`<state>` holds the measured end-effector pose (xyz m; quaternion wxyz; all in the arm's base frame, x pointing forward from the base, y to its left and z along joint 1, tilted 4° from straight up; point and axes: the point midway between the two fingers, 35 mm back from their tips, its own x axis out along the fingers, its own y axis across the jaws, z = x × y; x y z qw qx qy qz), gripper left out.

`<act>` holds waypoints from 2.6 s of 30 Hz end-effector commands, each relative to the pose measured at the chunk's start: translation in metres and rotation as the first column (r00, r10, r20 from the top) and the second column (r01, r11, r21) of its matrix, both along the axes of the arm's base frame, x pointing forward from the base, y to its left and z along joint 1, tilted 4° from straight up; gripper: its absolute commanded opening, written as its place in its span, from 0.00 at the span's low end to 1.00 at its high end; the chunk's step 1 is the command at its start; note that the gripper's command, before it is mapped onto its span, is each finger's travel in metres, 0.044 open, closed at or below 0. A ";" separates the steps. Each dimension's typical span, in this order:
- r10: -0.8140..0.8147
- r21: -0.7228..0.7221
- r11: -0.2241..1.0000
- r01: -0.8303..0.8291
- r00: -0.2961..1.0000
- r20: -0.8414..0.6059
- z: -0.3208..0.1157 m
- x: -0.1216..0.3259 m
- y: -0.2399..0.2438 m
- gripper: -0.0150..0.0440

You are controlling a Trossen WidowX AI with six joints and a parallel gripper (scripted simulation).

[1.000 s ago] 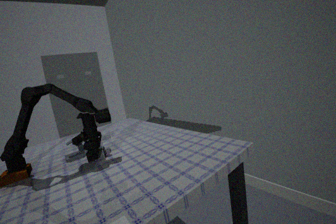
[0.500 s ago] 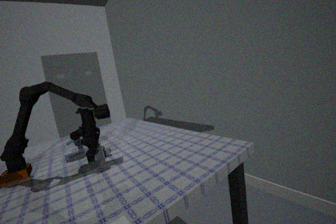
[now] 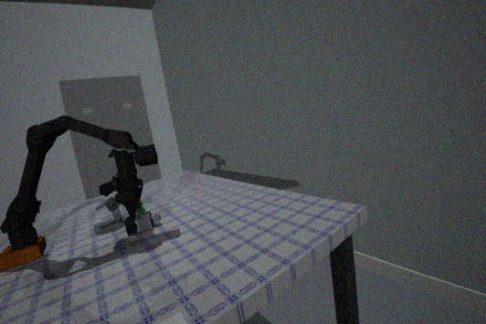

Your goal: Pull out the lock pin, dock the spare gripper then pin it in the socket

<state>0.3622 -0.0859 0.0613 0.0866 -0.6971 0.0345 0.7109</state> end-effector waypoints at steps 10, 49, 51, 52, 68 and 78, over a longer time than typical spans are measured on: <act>0.000 0.001 1.000 0.000 1.000 -0.002 -0.001 0.000 0.000 1.00; 0.935 -0.392 -0.350 -0.851 -0.342 -0.092 0.063 0.005 -0.006 1.00; 0.887 -0.393 -0.457 -0.798 -0.439 -0.142 0.064 0.004 -0.006 1.00; 0.859 -0.391 -0.509 -0.767 -0.485 -0.167 0.064 0.004 -0.006 1.00; 0.084 -0.094 -0.995 -0.043 -0.860 -0.503 0.073 0.002 -0.006 1.00; 0.029 -0.064 -0.998 0.004 -0.860 -0.510 0.073 0.002 -0.006 1.00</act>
